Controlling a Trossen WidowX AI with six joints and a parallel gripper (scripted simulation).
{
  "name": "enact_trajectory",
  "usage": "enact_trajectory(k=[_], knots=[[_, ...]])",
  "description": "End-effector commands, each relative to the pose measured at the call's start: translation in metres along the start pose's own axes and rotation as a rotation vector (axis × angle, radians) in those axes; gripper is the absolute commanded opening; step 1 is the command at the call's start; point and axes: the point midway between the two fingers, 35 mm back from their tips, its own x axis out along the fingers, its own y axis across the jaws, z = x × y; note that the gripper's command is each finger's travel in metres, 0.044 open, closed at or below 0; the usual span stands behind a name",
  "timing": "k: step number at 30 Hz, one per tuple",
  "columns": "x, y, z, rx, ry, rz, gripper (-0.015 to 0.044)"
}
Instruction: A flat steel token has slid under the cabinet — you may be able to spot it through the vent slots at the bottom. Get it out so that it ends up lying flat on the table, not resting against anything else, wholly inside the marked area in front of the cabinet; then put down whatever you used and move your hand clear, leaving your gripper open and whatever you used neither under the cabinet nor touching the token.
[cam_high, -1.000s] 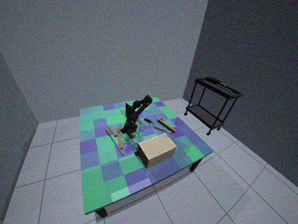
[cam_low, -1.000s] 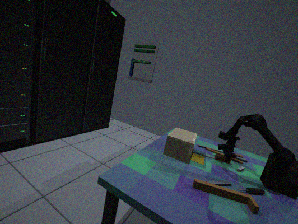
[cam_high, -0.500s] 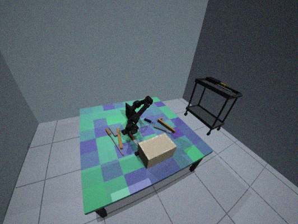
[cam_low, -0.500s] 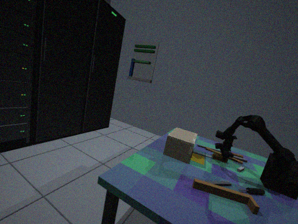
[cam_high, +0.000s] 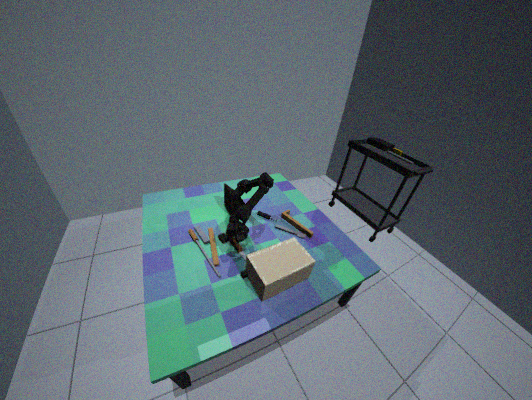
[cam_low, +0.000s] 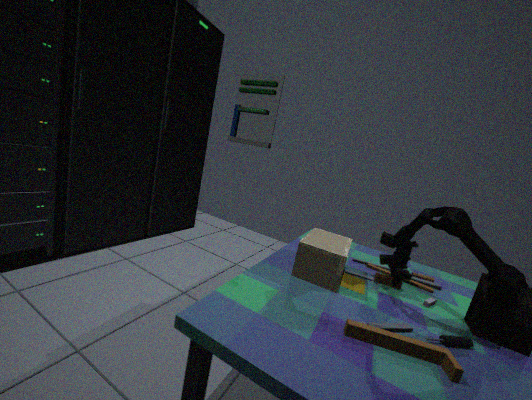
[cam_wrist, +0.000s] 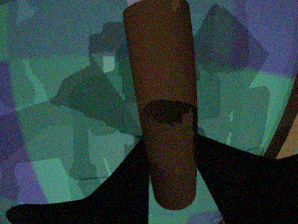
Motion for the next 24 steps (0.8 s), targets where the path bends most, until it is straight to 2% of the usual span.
enact_trajectory(k=[1,24], knots=[[0.0,0.0,0.007,-0.001,-0.004,-0.001,0.0],[0.0,0.0,0.035,-0.003,-0.005,0.0,0.0]])
